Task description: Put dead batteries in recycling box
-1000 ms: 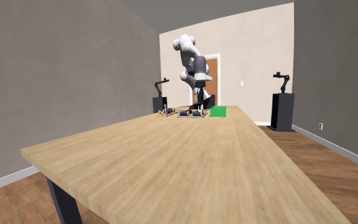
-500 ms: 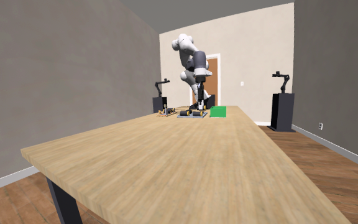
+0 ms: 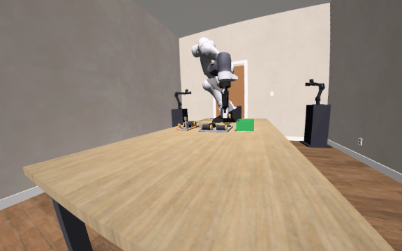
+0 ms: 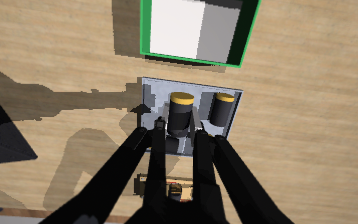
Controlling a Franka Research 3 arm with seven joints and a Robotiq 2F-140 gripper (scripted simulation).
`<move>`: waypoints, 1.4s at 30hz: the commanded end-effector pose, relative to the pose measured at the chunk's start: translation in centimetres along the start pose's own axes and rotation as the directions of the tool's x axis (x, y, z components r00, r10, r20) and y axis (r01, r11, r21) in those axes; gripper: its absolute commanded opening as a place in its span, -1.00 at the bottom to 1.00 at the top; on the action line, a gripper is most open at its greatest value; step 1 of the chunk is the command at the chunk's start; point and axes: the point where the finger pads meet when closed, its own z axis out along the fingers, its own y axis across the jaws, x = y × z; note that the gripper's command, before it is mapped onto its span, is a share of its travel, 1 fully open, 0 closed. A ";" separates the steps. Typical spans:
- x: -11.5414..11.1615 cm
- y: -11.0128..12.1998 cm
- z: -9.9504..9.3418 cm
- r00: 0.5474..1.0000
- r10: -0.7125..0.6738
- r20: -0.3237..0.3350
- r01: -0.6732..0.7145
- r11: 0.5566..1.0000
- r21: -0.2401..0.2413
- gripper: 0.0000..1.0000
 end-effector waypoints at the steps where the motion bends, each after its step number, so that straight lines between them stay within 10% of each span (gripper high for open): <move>1: -0.2 -0.1 -3.3 1.000 0.009 0.011 -0.009 1.000 0.006 -0.68; 32: -0.4 0.0 -5.3 1.000 0.030 0.011 -0.030 1.000 0.005 -0.68; 42: -6.9 2.1 -5.3 1.000 0.030 0.011 -0.030 1.000 0.005 -0.68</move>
